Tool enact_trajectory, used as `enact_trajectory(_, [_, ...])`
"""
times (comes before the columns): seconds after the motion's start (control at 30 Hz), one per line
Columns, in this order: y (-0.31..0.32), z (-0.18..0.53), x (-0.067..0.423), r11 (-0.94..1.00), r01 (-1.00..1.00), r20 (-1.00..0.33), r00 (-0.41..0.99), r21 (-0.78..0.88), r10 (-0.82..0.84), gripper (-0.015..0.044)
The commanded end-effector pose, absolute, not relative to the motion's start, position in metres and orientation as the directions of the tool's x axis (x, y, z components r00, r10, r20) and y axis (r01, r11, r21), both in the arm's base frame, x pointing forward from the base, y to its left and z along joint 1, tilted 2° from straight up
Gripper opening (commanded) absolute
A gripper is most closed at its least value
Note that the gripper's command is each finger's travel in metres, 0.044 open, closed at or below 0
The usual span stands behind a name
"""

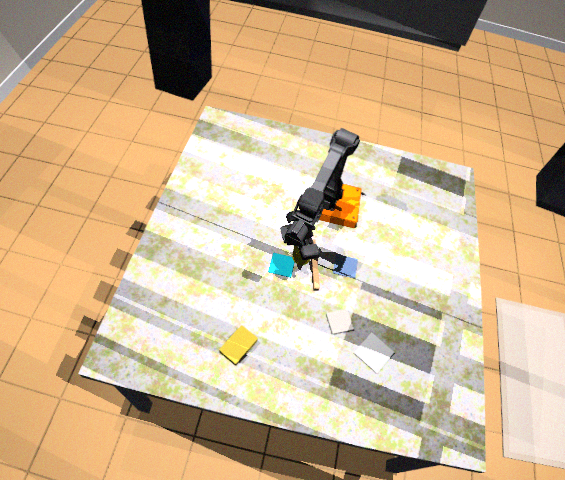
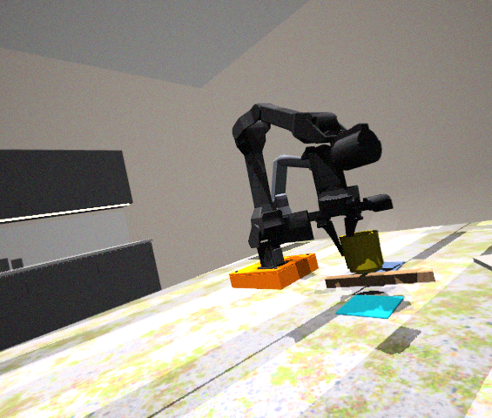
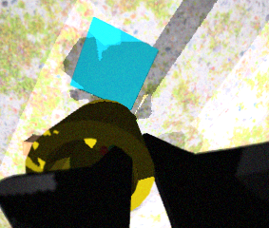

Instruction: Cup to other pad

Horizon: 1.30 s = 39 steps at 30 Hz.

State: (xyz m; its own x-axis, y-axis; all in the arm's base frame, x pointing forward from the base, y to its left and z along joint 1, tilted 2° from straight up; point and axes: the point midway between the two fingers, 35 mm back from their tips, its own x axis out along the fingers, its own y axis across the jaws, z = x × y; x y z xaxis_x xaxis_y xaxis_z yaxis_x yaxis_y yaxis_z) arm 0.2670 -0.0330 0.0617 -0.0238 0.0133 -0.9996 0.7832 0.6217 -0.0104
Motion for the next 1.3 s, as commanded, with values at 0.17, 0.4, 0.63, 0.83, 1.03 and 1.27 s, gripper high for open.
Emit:
enact_trajectory(0.17, [-0.052,0.064,0.277,0.625,0.78,-1.0,-0.018,-0.009,0.008,0.0])
enact_trajectory(0.4, [-0.069,0.065,0.285,0.625,0.78,-1.0,-0.017,-0.009,0.007,0.0])
enact_trajectory(0.63, [-0.085,0.066,0.292,0.625,0.78,-1.0,-0.017,-0.01,0.005,0.0])
enact_trajectory(0.83, [-0.09,0.064,0.294,0.625,0.78,-1.0,-0.017,-0.01,0.005,0.0])
enact_trajectory(1.03, [-0.09,0.055,0.294,0.625,0.78,-1.0,-0.017,-0.01,0.005,0.0])
enact_trajectory(1.27, [-0.091,0.043,0.294,0.625,0.78,-1.0,-0.017,-0.01,0.005,0.0])
